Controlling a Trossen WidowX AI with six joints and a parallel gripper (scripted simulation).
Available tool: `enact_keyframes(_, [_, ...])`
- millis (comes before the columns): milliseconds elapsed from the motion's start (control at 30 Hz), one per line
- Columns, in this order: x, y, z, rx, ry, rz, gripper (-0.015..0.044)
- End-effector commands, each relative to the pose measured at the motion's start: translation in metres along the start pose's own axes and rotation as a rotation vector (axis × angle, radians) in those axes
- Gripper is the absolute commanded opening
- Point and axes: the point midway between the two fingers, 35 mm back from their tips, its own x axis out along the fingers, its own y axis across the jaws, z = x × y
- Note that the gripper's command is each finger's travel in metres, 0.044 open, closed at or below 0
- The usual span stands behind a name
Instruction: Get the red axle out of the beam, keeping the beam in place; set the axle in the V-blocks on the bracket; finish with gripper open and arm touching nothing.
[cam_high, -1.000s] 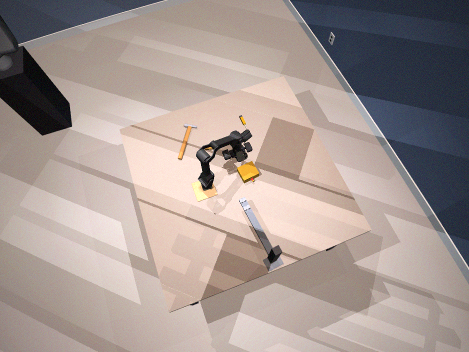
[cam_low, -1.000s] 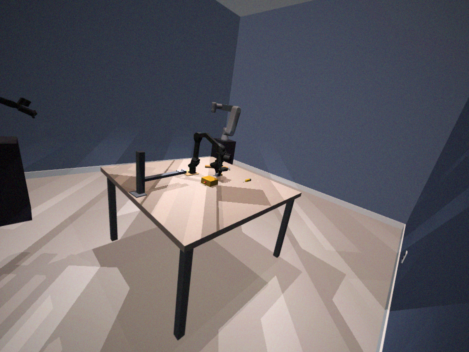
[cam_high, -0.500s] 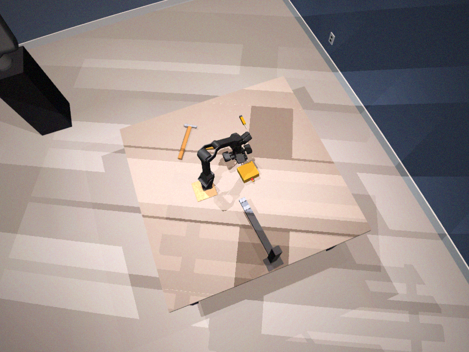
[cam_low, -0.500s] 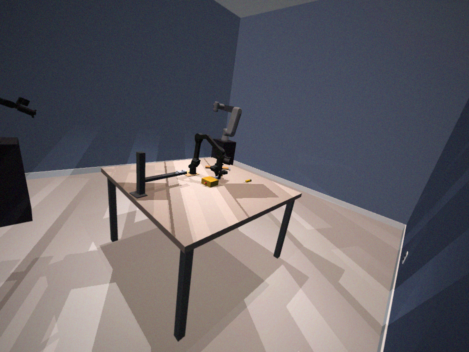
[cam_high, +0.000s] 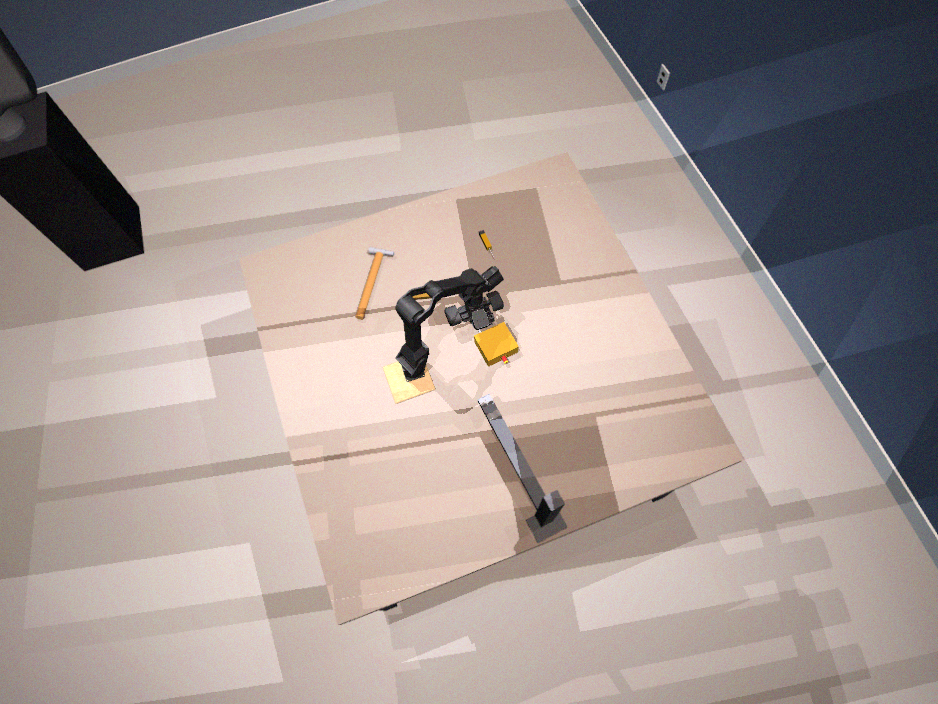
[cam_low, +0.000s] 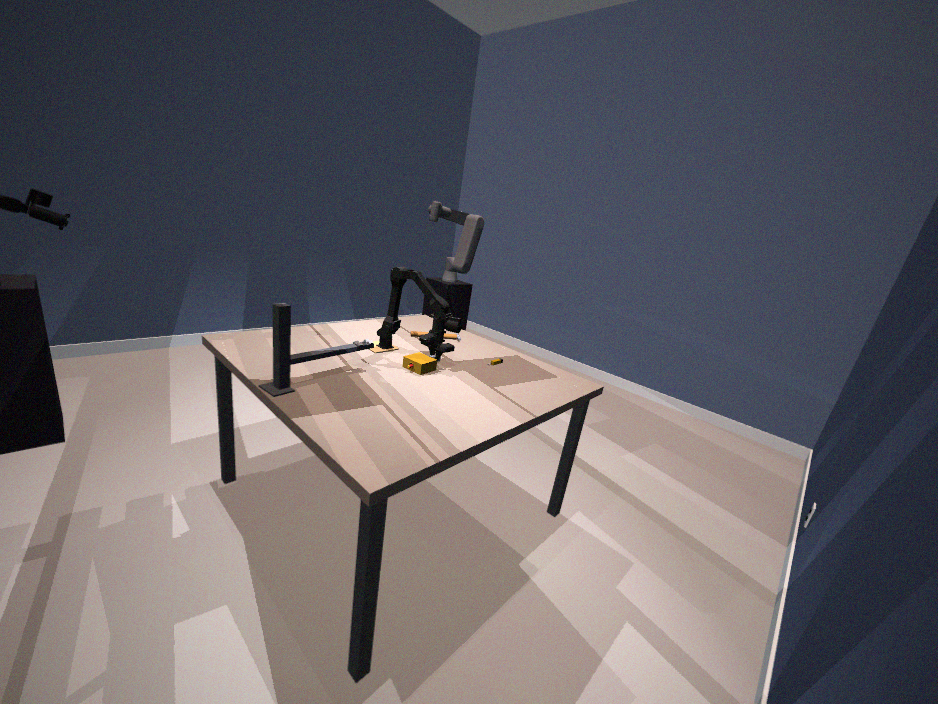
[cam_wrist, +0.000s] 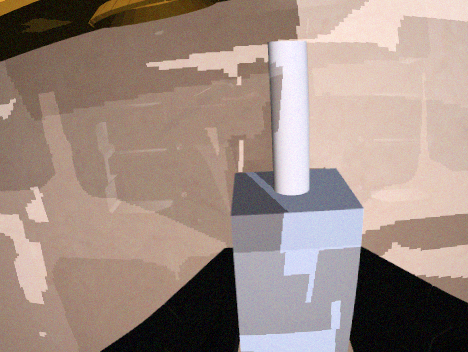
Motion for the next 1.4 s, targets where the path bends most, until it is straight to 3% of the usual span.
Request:
enact_keyframes(0, [0.000,0.000,0.000,0.000,0.000,0.000,0.0131])
enact_keyframes(400, [-0.013,0.000,0.000,-0.006,0.003,-0.004,0.0440])
enact_keyframes(1267, [-0.063,0.001,0.000,-0.006,0.004,-0.004,0.0440])
enact_keyframes(1367, [-0.056,0.002,0.005,-0.081,-0.003,-0.008,0.0440])
